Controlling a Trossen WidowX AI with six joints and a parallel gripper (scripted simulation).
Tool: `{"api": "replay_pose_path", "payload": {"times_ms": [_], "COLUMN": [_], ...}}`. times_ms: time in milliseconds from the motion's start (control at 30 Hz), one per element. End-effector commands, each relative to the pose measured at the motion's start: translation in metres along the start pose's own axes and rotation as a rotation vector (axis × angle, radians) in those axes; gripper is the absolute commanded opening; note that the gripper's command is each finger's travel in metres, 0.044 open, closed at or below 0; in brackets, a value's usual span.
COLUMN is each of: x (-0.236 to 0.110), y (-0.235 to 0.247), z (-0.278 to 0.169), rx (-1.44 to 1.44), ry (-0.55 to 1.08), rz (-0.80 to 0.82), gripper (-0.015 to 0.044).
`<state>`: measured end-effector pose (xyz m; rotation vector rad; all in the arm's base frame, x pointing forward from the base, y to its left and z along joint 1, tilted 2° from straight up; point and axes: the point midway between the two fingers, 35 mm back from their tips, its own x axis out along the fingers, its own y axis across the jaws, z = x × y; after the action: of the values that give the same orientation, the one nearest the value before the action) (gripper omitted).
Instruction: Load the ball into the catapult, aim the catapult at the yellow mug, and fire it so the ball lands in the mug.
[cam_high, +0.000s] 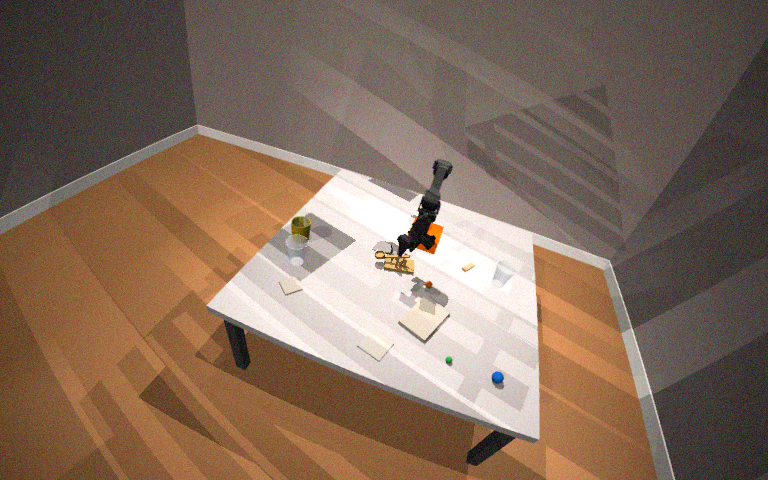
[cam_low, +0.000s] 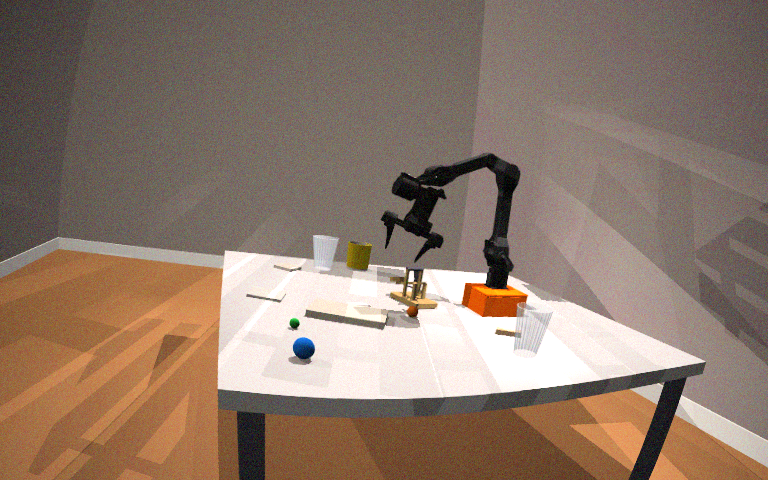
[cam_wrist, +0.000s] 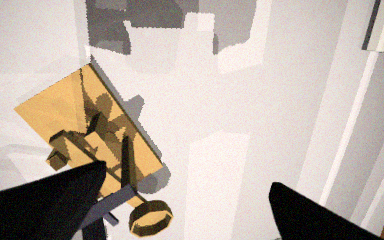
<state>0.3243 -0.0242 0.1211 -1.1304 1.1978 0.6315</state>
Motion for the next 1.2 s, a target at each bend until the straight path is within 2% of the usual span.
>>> {"api": "replay_pose_path", "payload": {"times_ms": [0,533,700,867,1167], "x": [-0.001,-0.004,-0.005,0.038,0.045], "y": [0.013,0.063,0.068,0.081,0.083], "z": [-0.004,-0.02,-0.021,-0.019,-0.018], "rx": [-0.107,-0.585,-0.626,-0.626,-0.626], "ry": [-0.016,-0.145,-0.163,-0.163,-0.163], "rz": [0.05,0.259,0.275,0.275,0.275], "gripper": [0.044,0.044,0.044,0.044,0.044]}}
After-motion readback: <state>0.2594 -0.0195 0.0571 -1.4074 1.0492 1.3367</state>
